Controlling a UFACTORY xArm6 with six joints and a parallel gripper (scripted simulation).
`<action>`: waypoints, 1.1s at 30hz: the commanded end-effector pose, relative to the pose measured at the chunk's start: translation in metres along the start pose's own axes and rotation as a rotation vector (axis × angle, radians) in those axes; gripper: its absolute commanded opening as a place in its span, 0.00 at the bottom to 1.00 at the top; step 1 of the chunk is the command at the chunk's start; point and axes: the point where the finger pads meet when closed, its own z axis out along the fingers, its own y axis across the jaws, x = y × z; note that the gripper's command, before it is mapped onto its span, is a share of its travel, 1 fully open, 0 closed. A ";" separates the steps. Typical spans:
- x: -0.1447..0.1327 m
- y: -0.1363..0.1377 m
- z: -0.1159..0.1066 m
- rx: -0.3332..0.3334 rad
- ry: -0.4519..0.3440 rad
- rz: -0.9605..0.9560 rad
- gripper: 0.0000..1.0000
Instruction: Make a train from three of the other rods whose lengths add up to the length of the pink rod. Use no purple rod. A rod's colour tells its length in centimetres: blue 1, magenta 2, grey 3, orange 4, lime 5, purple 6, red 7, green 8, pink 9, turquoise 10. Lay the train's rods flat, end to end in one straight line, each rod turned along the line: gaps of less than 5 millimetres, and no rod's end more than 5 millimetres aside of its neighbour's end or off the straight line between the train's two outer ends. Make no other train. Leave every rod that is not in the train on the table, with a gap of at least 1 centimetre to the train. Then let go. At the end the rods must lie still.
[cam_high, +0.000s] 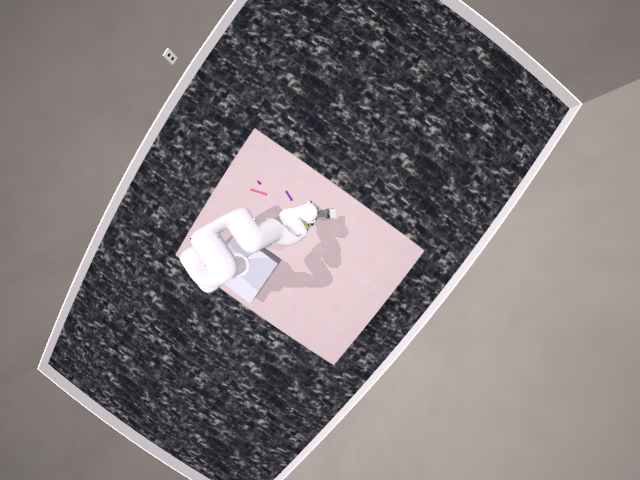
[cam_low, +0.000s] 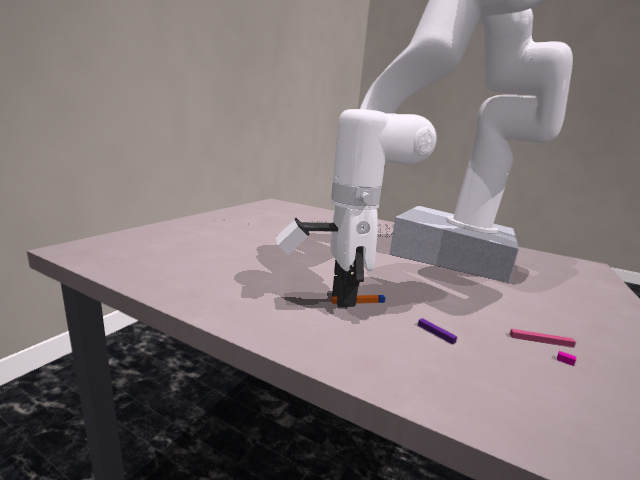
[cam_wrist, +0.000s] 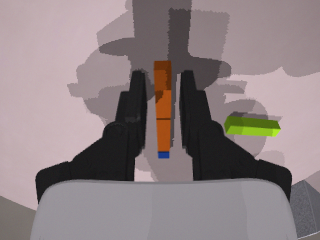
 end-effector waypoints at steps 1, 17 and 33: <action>0.002 -0.001 -0.004 0.002 0.004 0.000 0.24; 0.001 -0.001 -0.067 0.002 0.004 0.000 0.24; 0.001 -0.001 -0.091 0.002 0.004 0.000 1.00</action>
